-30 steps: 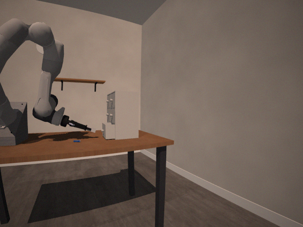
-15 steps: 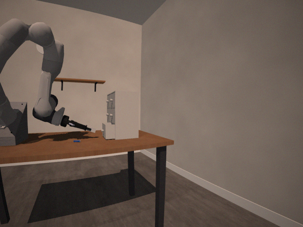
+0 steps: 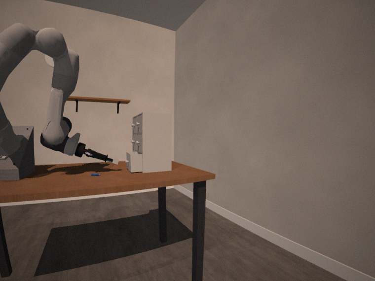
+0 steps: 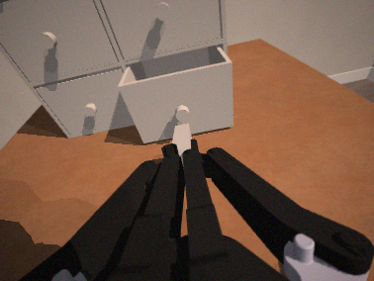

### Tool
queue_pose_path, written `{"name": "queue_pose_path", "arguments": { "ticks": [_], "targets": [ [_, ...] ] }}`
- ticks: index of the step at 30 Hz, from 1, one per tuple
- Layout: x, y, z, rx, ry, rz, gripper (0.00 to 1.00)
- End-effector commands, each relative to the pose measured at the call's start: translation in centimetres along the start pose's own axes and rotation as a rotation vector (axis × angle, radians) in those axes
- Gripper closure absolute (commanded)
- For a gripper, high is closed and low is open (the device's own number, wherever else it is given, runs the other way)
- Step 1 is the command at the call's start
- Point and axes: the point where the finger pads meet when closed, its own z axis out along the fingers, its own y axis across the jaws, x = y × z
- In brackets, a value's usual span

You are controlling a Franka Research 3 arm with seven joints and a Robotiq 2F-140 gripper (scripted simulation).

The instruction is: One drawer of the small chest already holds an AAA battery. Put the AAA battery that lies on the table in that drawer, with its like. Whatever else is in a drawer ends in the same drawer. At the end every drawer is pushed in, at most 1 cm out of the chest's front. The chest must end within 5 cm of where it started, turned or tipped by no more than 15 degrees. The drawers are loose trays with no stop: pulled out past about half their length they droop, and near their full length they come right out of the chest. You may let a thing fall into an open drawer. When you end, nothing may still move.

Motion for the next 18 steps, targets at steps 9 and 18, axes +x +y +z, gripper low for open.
{"name": "queue_pose_path", "arguments": {
  "ticks": [9,18],
  "targets": [
    [-0.03,-0.02,0.26,0.002,-0.001,0.005,1.00],
    [0.13,-0.02,0.71,0.002,-0.001,0.005,1.00]
  ]
}}
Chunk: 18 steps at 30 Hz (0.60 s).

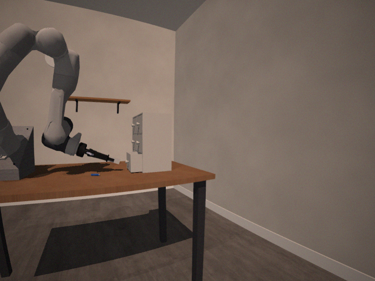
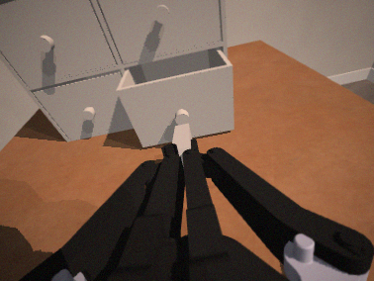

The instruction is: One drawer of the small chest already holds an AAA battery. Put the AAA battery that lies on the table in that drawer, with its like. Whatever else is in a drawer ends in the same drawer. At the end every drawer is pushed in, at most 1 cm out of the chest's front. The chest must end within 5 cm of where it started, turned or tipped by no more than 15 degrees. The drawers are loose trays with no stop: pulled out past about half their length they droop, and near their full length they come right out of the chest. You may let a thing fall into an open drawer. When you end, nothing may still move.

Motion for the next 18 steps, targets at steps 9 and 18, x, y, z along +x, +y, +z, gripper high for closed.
{"name": "queue_pose_path", "arguments": {
  "ticks": [9,18],
  "targets": [
    [0.1,-0.1,1.0,0.005,-0.005,0.002,1.00],
    [0.5,-0.1,2.1,0.005,-0.005,0.002,1.00]
  ]
}}
